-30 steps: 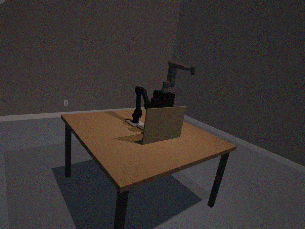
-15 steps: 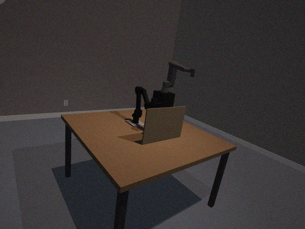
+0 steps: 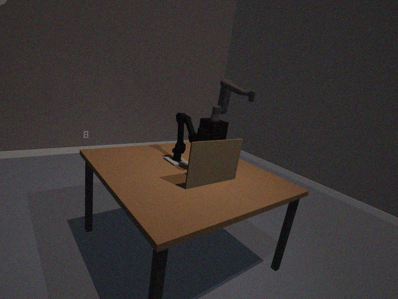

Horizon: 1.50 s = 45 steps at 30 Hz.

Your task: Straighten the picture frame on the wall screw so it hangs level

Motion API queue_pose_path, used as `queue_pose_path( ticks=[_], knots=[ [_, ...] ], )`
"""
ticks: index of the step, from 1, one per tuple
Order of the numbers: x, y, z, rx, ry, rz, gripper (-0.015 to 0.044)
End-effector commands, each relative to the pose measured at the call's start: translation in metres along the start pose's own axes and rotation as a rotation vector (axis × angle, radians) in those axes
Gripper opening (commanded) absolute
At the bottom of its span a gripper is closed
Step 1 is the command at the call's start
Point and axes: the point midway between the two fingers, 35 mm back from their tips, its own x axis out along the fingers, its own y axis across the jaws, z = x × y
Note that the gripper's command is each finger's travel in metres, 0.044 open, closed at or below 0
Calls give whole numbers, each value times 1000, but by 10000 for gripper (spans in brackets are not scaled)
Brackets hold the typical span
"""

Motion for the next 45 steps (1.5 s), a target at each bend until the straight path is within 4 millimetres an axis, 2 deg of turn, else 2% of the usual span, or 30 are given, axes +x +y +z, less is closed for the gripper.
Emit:
queue_pose_path(
  ticks=[1,45],
  knots=[
    [1,6,0,-2,-3,18,0],
    [1,-4,0,-1,-3,18,0]
  ],
)
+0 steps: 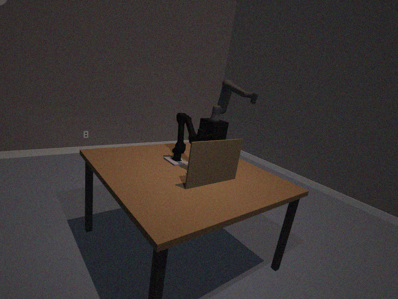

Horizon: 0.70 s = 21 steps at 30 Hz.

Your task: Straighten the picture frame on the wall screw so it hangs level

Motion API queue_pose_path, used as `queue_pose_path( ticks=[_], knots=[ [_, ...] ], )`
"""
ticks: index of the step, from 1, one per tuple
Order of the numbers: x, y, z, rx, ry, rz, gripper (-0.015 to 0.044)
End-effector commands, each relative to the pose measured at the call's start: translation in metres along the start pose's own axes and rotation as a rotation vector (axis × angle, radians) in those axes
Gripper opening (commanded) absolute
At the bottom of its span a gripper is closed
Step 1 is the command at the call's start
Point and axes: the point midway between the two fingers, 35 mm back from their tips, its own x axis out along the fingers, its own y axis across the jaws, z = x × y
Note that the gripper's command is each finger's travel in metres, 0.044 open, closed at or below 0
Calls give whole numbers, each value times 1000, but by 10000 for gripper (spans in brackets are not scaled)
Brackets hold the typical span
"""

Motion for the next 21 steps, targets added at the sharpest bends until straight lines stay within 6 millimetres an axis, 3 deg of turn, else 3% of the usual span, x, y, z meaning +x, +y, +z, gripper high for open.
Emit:
queue_pose_path(
  ticks=[1,21],
  knots=[
    [0,1,0,-1,-4,11,0],
    [0,-1,0,-5,-1,1,0]
  ],
)
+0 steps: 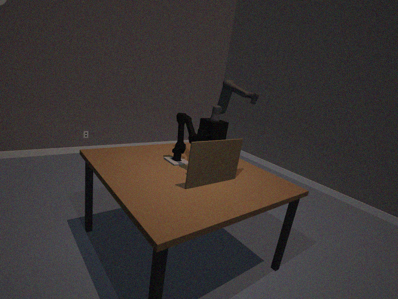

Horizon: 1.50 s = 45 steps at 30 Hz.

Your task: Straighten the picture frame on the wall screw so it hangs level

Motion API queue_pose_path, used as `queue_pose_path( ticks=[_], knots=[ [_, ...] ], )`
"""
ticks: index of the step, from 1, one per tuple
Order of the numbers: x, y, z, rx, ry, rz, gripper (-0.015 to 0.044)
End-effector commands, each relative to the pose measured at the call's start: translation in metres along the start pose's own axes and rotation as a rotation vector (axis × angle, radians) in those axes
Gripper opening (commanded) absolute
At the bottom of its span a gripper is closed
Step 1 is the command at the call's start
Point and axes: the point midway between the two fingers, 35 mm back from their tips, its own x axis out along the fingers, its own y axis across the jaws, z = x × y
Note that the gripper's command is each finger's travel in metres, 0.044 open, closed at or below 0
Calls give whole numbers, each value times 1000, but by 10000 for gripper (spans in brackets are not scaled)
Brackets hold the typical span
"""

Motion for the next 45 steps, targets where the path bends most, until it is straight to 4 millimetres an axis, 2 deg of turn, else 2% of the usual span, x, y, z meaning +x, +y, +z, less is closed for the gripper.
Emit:
queue_pose_path(
  ticks=[1,23,33,37,39,45],
  knots=[
    [0,0,0,-17,0,1,0],
    [0,-2,0,-167,-2,1,0],
    [0,-2,0,-146,0,-2,260],
    [-1,-2,0,-144,0,-2,260],
    [-13,1,-1,-128,-1,-1,260],
    [-65,3,-2,-55,-2,2,260]
  ],
)
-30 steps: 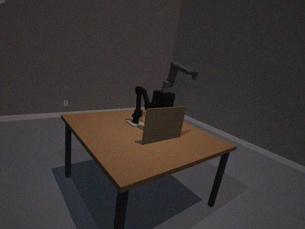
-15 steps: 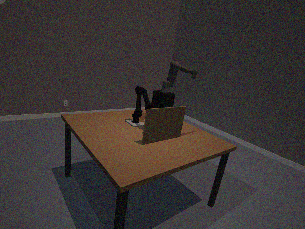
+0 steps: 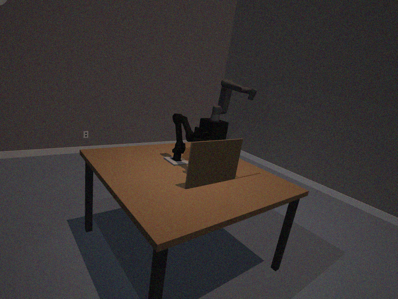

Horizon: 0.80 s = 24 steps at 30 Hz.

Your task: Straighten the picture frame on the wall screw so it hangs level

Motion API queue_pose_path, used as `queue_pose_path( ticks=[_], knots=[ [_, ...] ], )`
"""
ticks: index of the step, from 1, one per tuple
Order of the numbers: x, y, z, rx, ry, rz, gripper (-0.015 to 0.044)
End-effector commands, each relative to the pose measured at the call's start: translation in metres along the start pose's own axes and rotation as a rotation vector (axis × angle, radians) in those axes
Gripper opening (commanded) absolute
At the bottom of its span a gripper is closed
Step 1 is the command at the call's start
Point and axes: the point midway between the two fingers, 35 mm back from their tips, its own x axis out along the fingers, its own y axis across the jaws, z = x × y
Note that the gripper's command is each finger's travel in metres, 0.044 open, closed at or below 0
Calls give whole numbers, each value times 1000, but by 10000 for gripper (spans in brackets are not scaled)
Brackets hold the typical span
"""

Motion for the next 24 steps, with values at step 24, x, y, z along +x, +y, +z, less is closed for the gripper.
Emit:
queue_pose_path(
  ticks=[24],
  knots=[
    [-142,30,17,91,-9,-5,260]
  ],
)
